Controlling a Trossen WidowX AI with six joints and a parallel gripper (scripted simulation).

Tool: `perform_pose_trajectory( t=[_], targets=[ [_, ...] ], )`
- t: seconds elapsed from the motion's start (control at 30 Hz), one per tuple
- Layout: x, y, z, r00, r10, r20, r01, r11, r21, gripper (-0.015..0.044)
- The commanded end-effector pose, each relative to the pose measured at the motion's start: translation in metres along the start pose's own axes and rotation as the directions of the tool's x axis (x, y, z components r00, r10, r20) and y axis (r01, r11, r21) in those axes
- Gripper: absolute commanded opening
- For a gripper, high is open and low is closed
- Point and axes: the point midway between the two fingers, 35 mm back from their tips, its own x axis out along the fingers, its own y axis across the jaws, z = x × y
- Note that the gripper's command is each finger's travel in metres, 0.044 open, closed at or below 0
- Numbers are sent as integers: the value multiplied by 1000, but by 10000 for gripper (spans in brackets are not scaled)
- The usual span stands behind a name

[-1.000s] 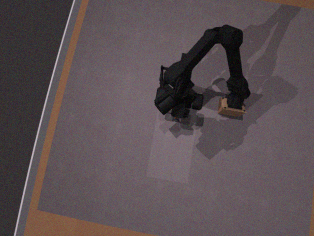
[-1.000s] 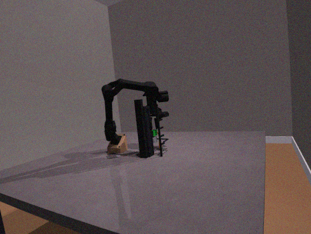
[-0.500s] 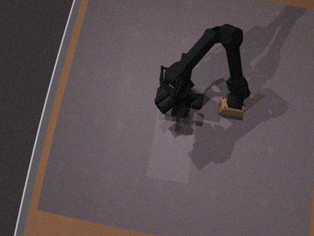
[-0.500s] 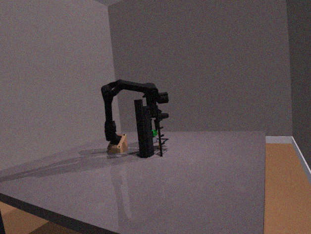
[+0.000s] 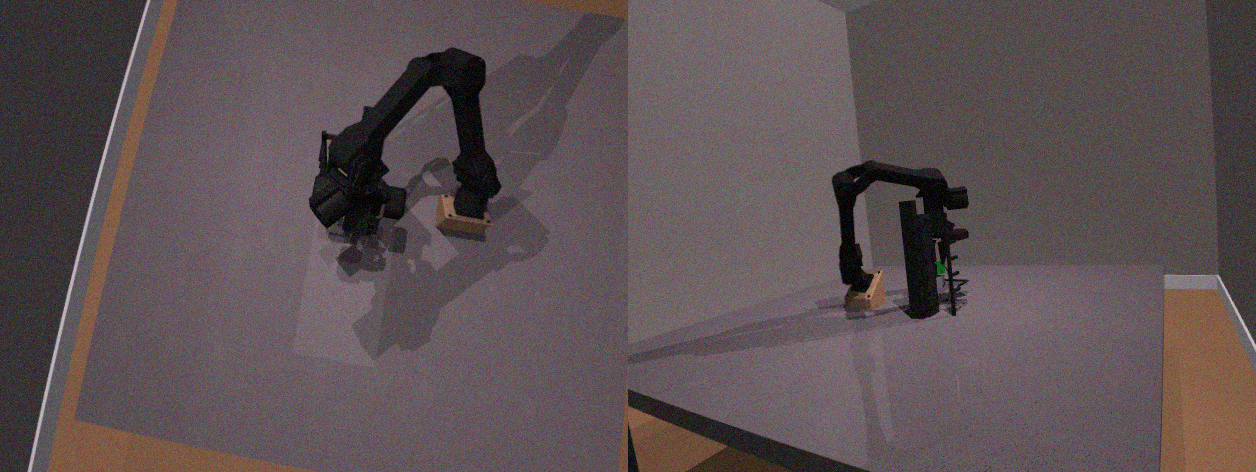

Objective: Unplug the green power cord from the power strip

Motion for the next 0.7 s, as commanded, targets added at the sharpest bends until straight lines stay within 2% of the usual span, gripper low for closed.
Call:
perform_pose_trajectory(
  t=[0.0,0.67],
  targets=[
    [0,0,1,1000,0,0,0,1000,-1,0],
    [-2,-2,31,1000,-2,3,2,1000,-2,0]
  ],
)
